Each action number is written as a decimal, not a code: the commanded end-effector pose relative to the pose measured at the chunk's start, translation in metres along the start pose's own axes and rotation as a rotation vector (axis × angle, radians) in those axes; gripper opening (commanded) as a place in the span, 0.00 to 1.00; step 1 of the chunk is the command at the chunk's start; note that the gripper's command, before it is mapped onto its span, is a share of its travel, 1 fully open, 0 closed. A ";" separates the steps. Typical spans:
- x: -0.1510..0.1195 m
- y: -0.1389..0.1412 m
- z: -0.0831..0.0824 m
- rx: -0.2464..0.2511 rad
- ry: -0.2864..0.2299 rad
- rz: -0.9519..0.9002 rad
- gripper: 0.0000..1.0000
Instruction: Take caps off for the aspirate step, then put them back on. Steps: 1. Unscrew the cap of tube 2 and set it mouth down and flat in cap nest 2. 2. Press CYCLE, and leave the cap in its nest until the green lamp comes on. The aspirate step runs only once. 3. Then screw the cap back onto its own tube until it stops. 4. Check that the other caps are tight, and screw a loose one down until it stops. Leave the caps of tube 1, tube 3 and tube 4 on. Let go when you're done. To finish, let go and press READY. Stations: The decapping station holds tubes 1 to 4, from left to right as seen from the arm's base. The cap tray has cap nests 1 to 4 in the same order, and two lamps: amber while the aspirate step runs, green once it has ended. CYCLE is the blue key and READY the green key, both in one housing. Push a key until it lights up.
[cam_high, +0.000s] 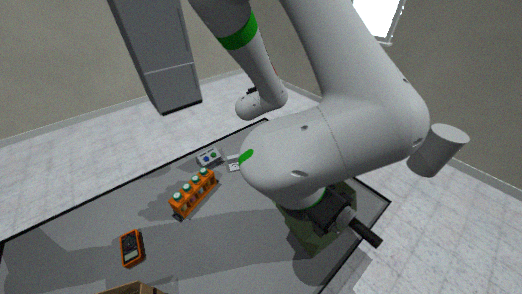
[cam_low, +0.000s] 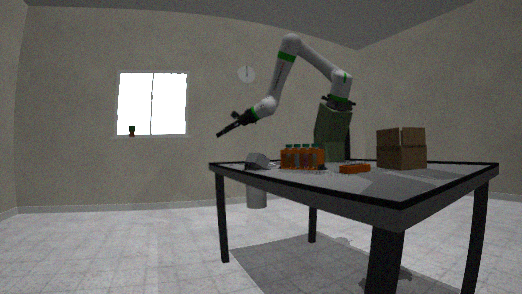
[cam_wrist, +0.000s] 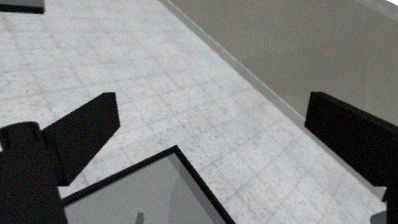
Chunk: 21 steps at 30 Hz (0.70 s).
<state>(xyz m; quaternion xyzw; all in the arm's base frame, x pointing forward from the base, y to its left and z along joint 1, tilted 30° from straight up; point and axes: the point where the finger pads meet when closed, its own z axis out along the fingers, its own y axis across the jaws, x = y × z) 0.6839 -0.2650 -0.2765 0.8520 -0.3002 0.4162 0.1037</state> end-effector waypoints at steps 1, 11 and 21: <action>0.002 0.000 0.000 -0.001 0.002 0.001 1.00; 0.002 0.000 0.000 -0.001 0.002 0.001 1.00; 0.002 0.000 0.000 -0.001 0.002 0.001 0.41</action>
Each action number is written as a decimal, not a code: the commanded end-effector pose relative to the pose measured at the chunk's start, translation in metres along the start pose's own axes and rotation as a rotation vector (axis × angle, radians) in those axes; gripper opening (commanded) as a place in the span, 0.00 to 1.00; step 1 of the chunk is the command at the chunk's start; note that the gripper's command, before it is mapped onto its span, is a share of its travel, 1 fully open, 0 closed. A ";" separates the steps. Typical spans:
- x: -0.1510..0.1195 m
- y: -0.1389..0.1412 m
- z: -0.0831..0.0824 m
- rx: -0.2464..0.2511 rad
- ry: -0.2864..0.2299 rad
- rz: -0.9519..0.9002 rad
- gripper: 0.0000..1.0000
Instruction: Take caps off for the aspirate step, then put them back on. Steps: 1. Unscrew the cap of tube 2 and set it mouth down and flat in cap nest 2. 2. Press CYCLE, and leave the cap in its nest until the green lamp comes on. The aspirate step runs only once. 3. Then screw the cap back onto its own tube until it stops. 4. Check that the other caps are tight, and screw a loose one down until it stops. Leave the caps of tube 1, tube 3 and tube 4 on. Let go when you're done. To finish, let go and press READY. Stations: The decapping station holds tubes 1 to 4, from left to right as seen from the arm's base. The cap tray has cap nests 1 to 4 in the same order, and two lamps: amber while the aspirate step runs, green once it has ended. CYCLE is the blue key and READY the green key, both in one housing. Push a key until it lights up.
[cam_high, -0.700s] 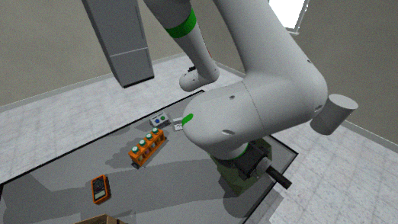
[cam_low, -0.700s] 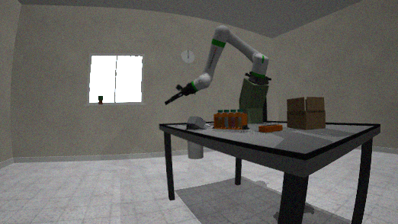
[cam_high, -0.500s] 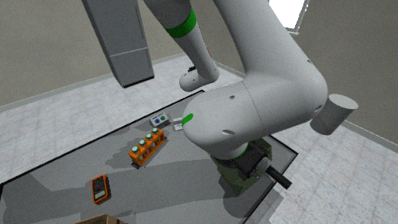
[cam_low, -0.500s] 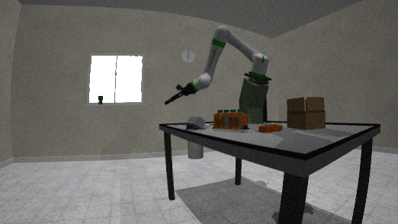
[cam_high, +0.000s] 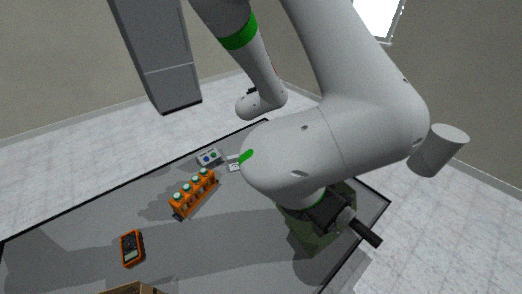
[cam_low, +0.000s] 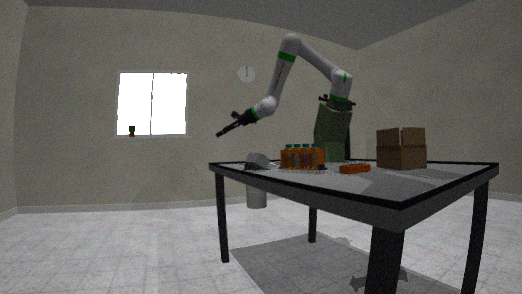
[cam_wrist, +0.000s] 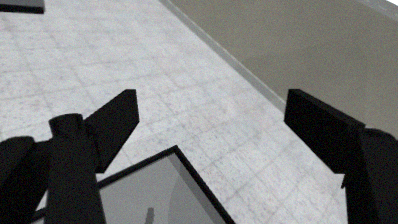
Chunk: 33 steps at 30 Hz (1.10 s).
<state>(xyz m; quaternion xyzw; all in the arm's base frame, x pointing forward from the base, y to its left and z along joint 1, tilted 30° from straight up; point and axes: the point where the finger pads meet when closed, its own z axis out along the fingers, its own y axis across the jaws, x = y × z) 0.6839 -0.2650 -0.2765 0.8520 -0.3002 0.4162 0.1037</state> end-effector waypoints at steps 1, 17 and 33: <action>0.002 0.000 0.000 -0.001 0.002 0.001 0.41; 0.002 0.000 0.000 -0.001 0.002 0.001 0.41; 0.007 0.001 -0.004 -0.044 0.022 0.003 0.41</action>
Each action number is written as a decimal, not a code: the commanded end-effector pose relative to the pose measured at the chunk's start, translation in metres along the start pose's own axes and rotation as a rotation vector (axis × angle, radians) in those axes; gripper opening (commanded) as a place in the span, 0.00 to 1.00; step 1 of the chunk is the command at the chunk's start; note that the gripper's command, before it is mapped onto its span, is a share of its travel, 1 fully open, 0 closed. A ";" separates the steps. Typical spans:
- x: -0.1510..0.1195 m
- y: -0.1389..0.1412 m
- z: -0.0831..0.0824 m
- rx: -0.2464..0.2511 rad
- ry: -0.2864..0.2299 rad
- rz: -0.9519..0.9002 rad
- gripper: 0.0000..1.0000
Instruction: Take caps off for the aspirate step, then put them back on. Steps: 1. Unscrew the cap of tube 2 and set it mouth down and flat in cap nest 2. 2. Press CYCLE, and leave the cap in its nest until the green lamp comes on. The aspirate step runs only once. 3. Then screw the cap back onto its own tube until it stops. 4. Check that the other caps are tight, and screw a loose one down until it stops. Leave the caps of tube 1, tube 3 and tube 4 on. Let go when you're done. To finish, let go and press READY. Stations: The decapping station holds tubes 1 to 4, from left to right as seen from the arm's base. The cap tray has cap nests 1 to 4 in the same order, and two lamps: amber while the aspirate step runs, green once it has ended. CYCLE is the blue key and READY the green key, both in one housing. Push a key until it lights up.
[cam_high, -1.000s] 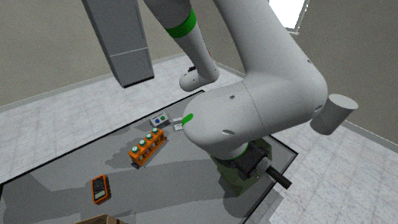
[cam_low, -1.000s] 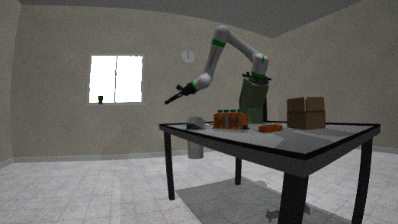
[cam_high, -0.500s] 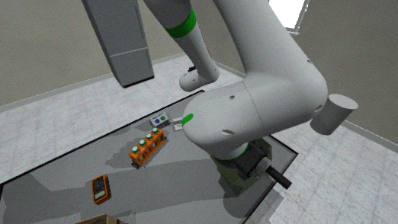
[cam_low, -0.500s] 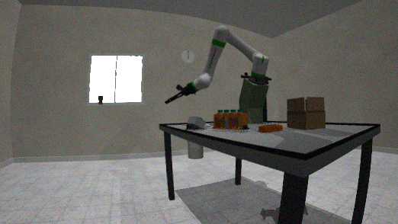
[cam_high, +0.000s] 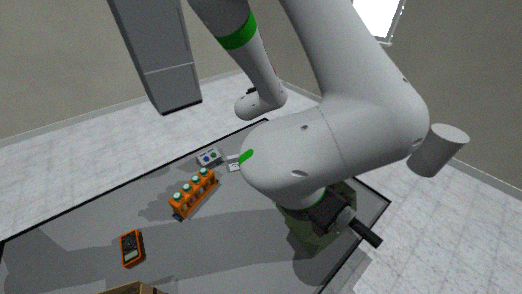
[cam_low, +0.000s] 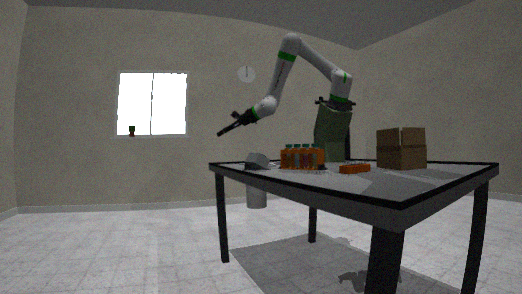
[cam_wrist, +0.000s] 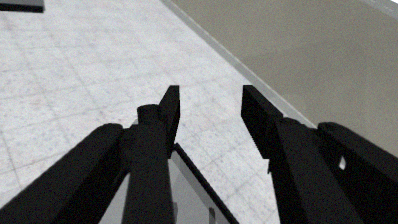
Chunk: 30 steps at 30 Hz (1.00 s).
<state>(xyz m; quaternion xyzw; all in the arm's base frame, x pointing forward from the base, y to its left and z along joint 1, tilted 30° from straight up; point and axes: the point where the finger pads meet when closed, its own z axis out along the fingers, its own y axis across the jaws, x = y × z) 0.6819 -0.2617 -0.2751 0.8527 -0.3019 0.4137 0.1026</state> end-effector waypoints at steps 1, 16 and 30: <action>0.013 0.005 0.002 -0.043 0.028 0.000 0.41; 0.058 0.025 0.009 -0.129 0.058 0.007 0.41; 0.108 0.056 0.005 -0.257 0.079 0.025 0.41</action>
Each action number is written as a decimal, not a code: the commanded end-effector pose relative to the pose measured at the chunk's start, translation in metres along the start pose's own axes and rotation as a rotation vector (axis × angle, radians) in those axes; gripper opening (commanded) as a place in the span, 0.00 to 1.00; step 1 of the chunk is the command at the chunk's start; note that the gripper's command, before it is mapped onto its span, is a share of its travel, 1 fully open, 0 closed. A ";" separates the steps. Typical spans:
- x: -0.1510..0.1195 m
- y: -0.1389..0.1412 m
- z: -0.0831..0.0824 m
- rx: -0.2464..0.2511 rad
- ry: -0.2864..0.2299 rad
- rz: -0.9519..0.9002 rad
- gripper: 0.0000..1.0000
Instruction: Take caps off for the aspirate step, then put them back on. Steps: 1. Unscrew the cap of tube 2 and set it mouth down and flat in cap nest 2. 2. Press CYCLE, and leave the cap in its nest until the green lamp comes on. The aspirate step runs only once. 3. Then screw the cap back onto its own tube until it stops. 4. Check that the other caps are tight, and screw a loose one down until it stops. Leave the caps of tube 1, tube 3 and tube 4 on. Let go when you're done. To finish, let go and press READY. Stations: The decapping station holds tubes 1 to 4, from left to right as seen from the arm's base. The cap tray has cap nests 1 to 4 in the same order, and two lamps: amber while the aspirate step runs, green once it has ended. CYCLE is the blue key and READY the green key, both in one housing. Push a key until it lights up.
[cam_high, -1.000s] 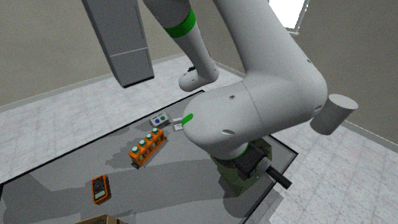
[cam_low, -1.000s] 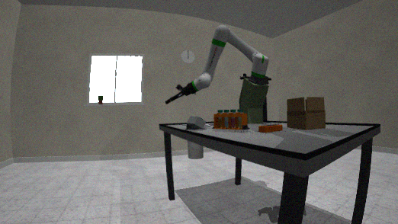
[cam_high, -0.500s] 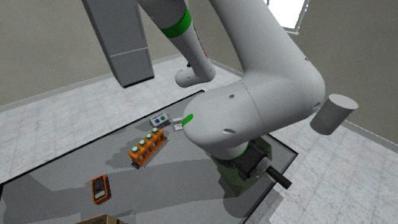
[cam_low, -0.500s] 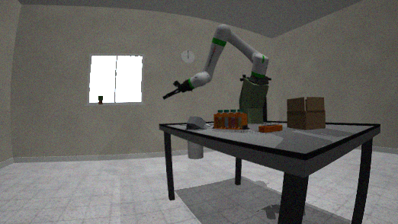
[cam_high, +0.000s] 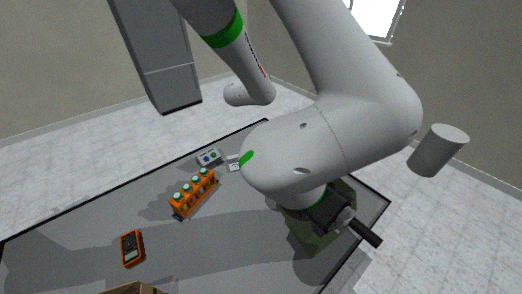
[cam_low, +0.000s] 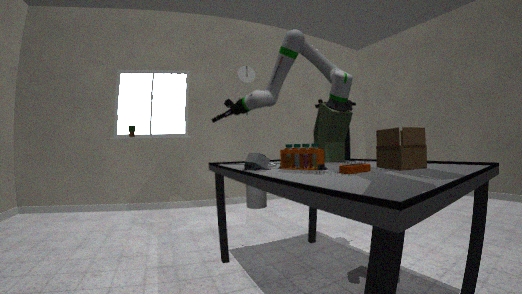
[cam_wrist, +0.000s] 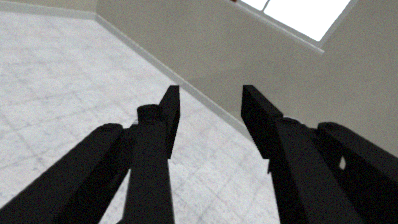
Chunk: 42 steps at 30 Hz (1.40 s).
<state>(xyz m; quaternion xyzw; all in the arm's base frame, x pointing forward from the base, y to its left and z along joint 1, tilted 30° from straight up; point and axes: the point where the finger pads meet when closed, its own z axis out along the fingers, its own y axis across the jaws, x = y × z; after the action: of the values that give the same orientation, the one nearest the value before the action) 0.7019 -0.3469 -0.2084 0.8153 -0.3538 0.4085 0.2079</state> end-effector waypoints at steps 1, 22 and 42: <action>0.011 0.005 0.000 -0.023 0.004 0.001 0.41; 0.068 0.066 -0.011 -0.254 -0.040 0.049 0.41; 0.075 0.125 -0.050 -0.417 -0.187 0.114 0.41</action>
<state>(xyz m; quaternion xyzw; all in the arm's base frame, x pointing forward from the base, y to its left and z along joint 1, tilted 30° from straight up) 0.6270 -0.4281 -0.1182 0.7705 -0.4768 0.2862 0.3115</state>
